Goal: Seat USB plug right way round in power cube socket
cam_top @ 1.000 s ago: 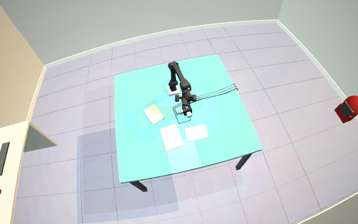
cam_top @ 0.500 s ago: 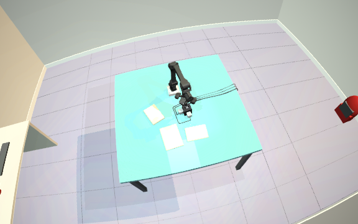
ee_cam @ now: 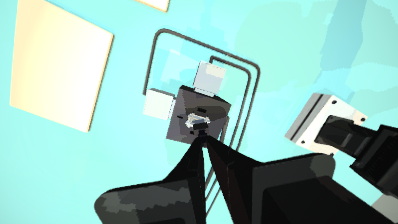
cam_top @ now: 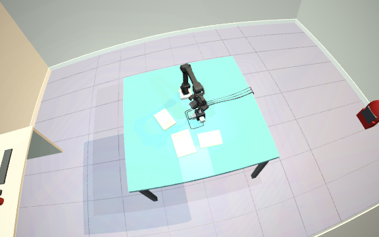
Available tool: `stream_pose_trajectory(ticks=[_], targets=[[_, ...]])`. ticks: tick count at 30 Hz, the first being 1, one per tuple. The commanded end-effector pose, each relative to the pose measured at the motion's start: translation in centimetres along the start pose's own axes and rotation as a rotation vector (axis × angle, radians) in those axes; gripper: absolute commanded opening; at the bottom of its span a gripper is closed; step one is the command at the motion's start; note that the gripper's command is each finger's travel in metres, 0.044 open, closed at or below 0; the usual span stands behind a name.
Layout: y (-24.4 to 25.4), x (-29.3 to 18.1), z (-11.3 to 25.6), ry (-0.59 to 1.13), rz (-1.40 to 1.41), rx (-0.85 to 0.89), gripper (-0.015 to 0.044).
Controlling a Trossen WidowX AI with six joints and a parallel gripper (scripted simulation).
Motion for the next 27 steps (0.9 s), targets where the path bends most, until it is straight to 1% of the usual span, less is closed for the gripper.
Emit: stream_pose_trajectory(ticks=[1,16,27], targets=[[0.02,0.0,-0.02,0.0,-0.102,0.001,0.0],[0.01,0.0,-0.03,0.0,-0.49,0.0,0.0],[0.01,0.0,-0.03,0.0,-0.507,0.0,0.0]])
Point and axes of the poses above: the point midway between the two fingers, 35 mm back from their tips, its own z axis back along the fingers, its own y axis across the jaws, x = y × z, the point moved 5 cm from there along z, back along the fingers, and after that the axes turned 5 degrees about -z, right-handed, at the moved point
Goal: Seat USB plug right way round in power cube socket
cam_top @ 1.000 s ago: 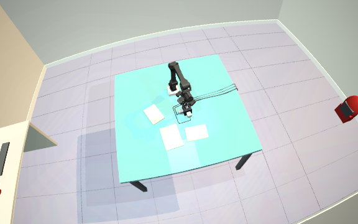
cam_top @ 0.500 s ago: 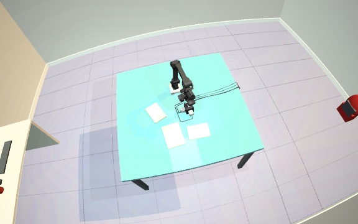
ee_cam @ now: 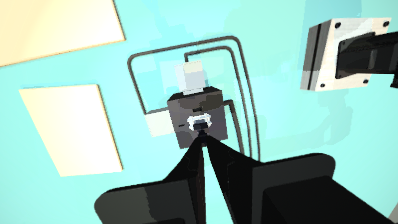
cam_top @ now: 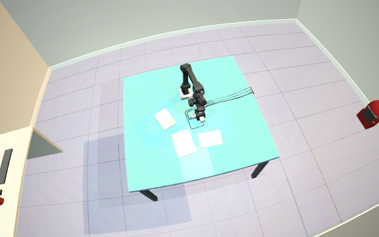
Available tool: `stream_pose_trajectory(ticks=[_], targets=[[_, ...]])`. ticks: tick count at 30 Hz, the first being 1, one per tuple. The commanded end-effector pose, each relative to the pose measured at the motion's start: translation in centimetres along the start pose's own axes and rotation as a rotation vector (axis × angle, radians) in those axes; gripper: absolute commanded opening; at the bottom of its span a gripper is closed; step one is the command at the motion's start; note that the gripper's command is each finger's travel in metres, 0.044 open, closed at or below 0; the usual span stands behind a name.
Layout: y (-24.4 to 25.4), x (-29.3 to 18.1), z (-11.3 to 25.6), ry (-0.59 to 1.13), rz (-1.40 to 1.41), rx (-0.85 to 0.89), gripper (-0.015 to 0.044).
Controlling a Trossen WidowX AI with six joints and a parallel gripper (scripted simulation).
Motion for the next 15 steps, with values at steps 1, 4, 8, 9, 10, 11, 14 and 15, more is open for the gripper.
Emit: stream_pose_trajectory(ticks=[1,4,8,9,10,11,14,15], targets=[[0.01,0.0,-0.02,0.0,-0.006,0.0,0.0],[0.0,0.0,-0.01,0.001,-0.001,0.0,0.0],[-0.01,-0.01,-0.06,0.003,0.001,0.0,0.0],[-0.01,-0.01,-0.07,0.003,0.002,0.0,0.0],[-0.01,-0.01,-0.08,0.004,0.002,0.0,0.0],[-0.01,-0.01,-0.09,0.004,0.003,0.0,0.0],[-0.02,-0.02,-0.13,0.006,0.004,-0.001,0.0],[-0.02,-0.02,-0.14,0.007,0.005,-0.001,0.0]])
Point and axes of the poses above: the point midway between the two fingers, 35 mm back from their tips, its own z axis back along the fingers, its own y axis across the jaws, x = y × z, the point moved 5 cm from there along z, back along the fingers, and after that the axes turned 5 degrees about -z, right-handed, at the moved point
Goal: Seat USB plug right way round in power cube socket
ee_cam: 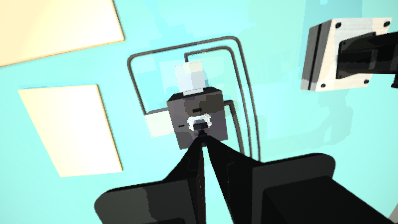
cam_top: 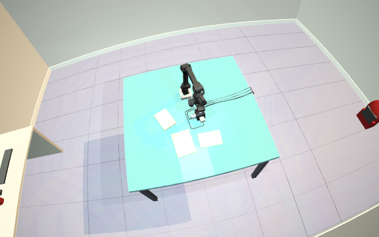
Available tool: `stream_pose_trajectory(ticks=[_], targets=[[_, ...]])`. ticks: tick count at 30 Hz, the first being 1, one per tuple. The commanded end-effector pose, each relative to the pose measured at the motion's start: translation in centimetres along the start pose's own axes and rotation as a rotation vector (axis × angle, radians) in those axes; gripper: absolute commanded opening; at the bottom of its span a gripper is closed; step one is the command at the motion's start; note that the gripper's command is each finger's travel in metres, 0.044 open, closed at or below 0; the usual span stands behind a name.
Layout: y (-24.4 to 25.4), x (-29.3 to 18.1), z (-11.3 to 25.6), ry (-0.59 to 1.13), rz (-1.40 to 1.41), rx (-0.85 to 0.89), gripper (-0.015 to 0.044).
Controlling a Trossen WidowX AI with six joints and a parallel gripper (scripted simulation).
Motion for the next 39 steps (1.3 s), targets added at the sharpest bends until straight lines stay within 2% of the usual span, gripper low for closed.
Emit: stream_pose_trajectory(ticks=[1,39], targets=[[-0.01,-0.05,-0.06,0.007,0.005,-0.001,0.0],[-0.06,-0.11,-0.51,0.028,0.025,-0.003,0.0]])
Point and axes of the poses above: the point midway between the two fingers, 35 mm back from their tips, its own z axis back along the fingers, its own y axis across the jaws, x = y × z, the point moved 5 cm from there along z, back along the fingers, and after that the axes turned 5 degrees about -z, right-handed, at the moved point
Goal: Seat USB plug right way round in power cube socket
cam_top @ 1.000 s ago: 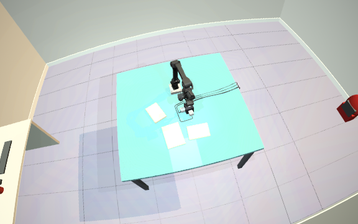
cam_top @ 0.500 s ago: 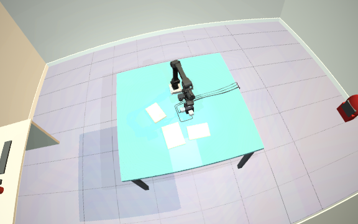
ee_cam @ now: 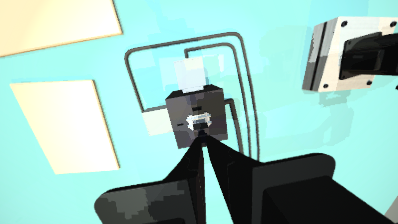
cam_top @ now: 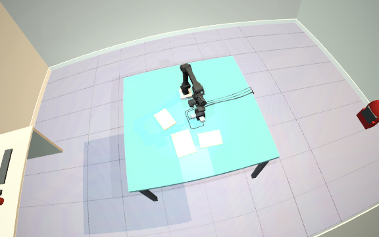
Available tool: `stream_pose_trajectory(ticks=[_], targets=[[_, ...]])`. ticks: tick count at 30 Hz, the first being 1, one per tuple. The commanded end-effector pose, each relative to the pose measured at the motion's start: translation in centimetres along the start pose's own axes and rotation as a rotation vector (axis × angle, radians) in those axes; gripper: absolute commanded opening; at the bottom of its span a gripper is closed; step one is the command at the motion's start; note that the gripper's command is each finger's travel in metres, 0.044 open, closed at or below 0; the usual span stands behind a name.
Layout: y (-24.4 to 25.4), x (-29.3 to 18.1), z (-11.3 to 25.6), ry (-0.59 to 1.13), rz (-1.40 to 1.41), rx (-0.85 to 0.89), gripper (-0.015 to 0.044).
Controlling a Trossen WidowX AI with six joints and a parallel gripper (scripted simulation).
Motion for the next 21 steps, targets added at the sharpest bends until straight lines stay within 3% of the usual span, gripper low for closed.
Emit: stream_pose_trajectory(ticks=[1,21], targets=[[-0.01,-0.05,-0.06,0.007,0.005,-0.001,0.0],[-0.03,-0.08,-0.3,0.018,0.016,-0.002,0.0]])
Point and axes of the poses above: the point midway between the two fingers, 35 mm back from their tips, its own z axis back along the fingers, its own y axis across the jaws, x = y × z, the point moved 5 cm from there along z, back along the fingers, and after that the axes turned 5 degrees about -z, right-handed, at the moved point
